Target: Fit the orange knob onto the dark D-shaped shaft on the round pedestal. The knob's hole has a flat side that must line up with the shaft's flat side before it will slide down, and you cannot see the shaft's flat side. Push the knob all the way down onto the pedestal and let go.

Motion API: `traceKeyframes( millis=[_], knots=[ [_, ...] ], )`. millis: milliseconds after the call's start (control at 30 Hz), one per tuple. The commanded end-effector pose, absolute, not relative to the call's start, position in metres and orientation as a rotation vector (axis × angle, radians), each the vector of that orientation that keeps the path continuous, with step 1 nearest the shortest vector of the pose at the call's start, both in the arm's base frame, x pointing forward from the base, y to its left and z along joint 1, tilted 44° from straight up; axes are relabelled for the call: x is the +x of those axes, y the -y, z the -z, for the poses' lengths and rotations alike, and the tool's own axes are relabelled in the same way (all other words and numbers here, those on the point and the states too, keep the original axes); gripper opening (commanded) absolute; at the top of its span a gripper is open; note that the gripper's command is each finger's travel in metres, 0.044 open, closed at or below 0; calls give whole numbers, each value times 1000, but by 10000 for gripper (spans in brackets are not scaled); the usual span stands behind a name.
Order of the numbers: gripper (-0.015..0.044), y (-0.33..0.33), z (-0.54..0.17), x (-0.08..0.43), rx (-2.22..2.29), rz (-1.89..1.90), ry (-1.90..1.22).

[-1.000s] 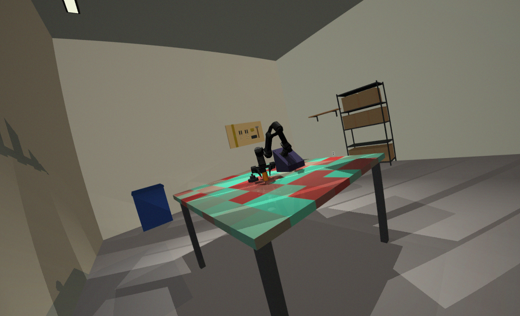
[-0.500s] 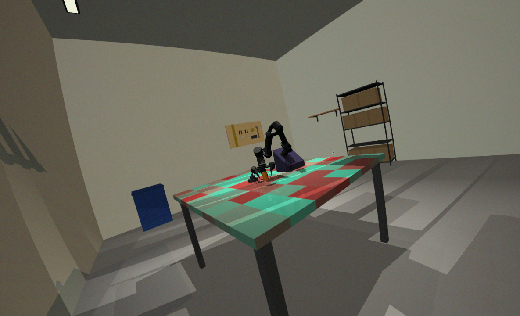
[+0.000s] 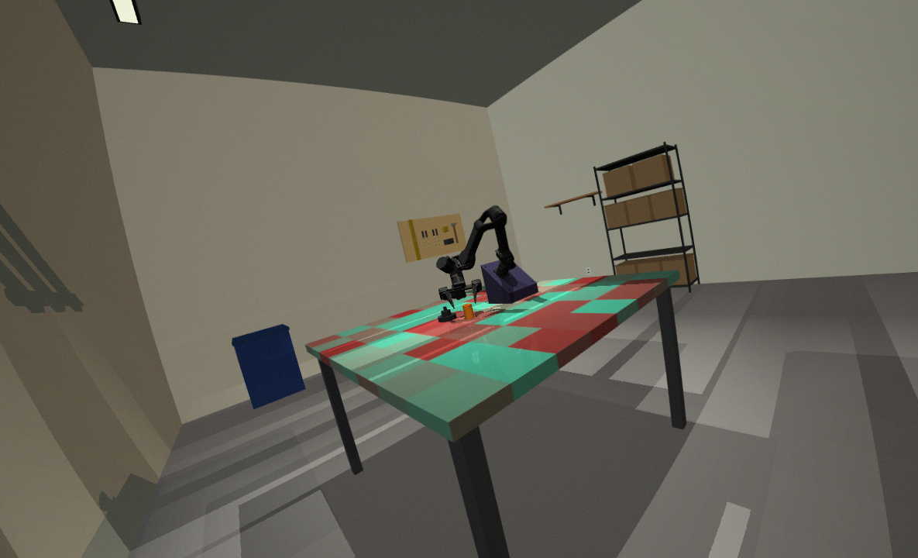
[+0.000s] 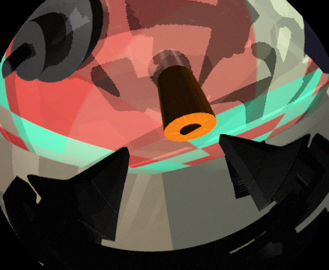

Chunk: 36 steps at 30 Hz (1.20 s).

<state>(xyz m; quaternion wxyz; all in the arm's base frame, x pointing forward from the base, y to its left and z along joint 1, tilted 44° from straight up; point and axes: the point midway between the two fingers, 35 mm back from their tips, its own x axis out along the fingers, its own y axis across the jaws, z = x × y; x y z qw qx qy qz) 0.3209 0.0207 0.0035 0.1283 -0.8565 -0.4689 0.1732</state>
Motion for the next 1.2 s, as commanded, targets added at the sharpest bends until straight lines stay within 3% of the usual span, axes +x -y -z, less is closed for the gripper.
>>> traceKeyframes(
  millis=[0,467,667,833,1167],
  knots=[
    [440,4,-50,312,-2503,-430,1366],
    [440,4,-50,313,-2506,-443,1365],
    [440,14,-42,327,-2553,-925,1389],
    [440,21,-56,309,-2451,-1394,1549],
    [440,23,-60,305,-2425,-1455,1580]
  ],
)
